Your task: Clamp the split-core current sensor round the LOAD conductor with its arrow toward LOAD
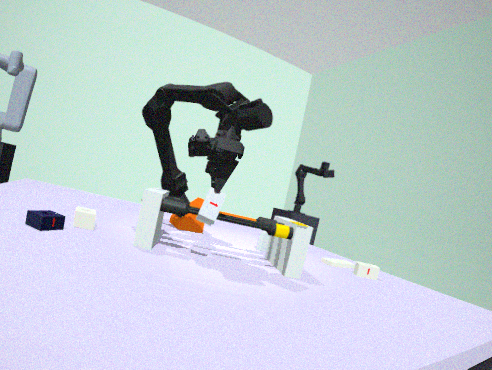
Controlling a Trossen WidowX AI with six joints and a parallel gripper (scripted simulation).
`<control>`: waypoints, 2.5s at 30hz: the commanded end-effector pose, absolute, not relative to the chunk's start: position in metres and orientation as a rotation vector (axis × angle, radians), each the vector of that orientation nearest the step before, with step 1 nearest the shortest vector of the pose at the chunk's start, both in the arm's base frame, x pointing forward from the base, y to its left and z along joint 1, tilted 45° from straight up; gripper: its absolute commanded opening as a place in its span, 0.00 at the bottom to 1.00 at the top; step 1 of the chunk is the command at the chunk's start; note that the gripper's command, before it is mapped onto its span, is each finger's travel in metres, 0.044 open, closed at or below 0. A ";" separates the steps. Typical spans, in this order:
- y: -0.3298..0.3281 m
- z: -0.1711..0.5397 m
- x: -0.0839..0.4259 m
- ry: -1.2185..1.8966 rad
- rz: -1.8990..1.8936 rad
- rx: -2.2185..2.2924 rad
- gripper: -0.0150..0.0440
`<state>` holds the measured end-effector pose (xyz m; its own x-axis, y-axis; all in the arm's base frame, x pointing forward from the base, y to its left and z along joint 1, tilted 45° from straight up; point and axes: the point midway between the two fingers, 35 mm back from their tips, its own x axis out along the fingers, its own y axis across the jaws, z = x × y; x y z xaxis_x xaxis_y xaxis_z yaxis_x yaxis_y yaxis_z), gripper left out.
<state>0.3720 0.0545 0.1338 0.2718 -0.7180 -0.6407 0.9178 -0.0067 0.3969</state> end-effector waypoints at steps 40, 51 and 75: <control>0.041 0.123 0.377 0.281 -1.317 0.879 0.25; 0.041 0.123 0.377 0.281 -1.317 0.879 0.25; 0.038 0.125 0.390 0.365 -1.472 0.871 0.25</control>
<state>0.3878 0.0364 0.1248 0.1367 -0.7109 -0.6899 0.9486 -0.1067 0.2978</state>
